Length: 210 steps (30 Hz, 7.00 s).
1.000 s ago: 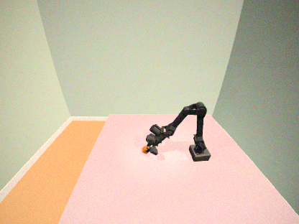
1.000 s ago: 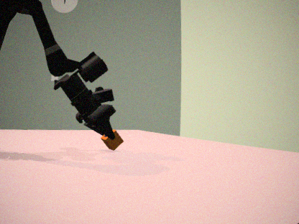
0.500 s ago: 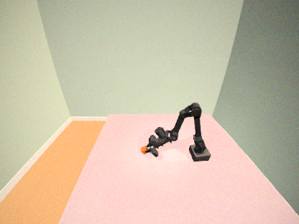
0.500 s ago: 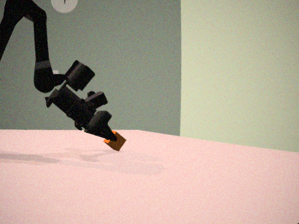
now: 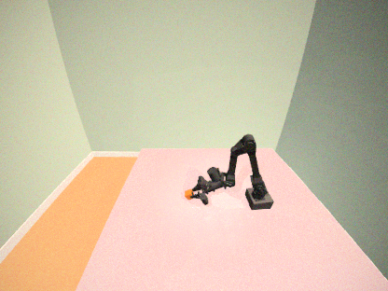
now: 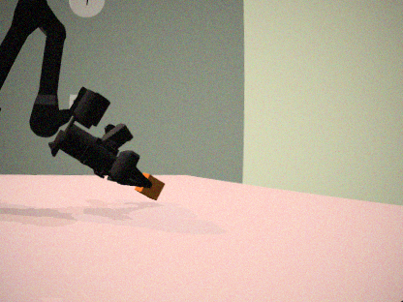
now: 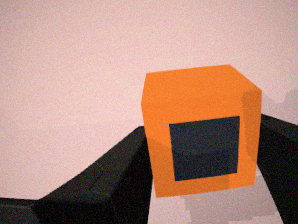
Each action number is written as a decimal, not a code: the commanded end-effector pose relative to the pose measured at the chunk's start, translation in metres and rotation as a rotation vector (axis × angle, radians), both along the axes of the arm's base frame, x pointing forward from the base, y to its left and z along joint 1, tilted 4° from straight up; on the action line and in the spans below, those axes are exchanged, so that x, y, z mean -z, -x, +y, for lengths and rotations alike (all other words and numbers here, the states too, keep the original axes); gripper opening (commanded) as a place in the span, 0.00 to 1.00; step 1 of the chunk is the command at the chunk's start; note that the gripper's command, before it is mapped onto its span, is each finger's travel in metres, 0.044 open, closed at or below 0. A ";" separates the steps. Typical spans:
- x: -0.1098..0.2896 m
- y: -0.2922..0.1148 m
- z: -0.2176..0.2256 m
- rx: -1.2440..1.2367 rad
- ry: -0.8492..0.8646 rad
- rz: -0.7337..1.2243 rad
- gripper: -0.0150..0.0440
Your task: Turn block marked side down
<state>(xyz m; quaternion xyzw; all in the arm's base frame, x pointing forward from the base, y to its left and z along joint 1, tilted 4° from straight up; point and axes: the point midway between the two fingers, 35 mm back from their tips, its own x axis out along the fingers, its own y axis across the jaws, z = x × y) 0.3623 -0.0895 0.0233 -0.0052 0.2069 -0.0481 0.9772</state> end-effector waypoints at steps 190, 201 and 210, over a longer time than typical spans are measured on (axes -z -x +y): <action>-0.038 -0.018 -0.001 0.027 -0.105 1.051 0.25; -0.032 -0.021 -0.002 0.025 -0.097 0.898 0.25; -0.029 -0.021 -0.002 0.022 -0.086 0.765 0.25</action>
